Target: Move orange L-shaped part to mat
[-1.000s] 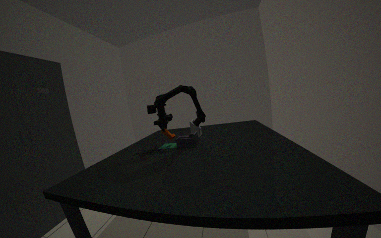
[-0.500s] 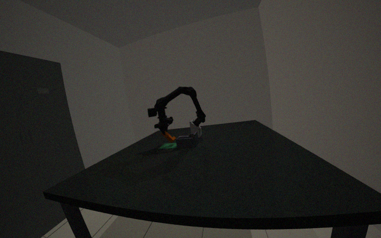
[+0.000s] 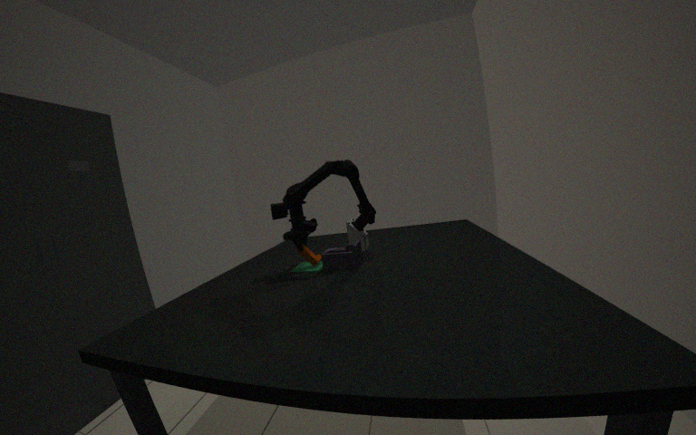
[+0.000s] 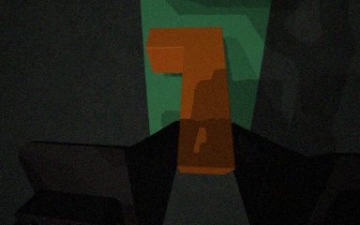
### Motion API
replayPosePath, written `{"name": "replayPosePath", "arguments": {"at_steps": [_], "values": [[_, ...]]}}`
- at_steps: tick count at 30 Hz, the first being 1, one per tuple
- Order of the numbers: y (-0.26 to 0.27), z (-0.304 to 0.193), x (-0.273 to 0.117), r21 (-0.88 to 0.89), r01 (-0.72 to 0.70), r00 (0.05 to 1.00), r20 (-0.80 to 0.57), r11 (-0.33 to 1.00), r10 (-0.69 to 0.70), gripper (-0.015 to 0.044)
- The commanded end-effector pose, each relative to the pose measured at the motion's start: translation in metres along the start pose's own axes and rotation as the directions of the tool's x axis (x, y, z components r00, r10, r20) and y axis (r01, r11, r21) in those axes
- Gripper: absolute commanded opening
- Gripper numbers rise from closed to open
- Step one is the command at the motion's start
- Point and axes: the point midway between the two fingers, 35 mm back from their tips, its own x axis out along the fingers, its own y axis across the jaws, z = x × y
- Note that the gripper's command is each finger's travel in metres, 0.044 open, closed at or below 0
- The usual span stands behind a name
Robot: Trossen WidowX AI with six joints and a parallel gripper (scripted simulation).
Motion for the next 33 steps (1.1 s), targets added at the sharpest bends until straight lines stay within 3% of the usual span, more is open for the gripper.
{"name": "replayPosePath", "arguments": {"at_steps": [1,11,21,26,29,33], "values": [[0.000,0.001,0.002,0.006,0.003,1.000,0.004,1.000,-0.003,0.0000],[0.000,0.000,0.002,0.000,-0.001,1.000,0.001,1.000,0.001,0.0000],[0.000,0.000,-0.001,0.001,-0.001,1.000,0.001,1.000,0.001,0.0262],[-0.002,-0.002,-0.044,0.004,0.001,1.000,0.000,1.000,-0.001,0.0394],[0.000,0.000,-0.082,0.007,0.002,1.000,0.001,1.000,-0.002,0.0400],[-0.002,-0.002,-0.079,0.012,0.015,1.000,-0.004,1.000,-0.015,0.0400]]}}
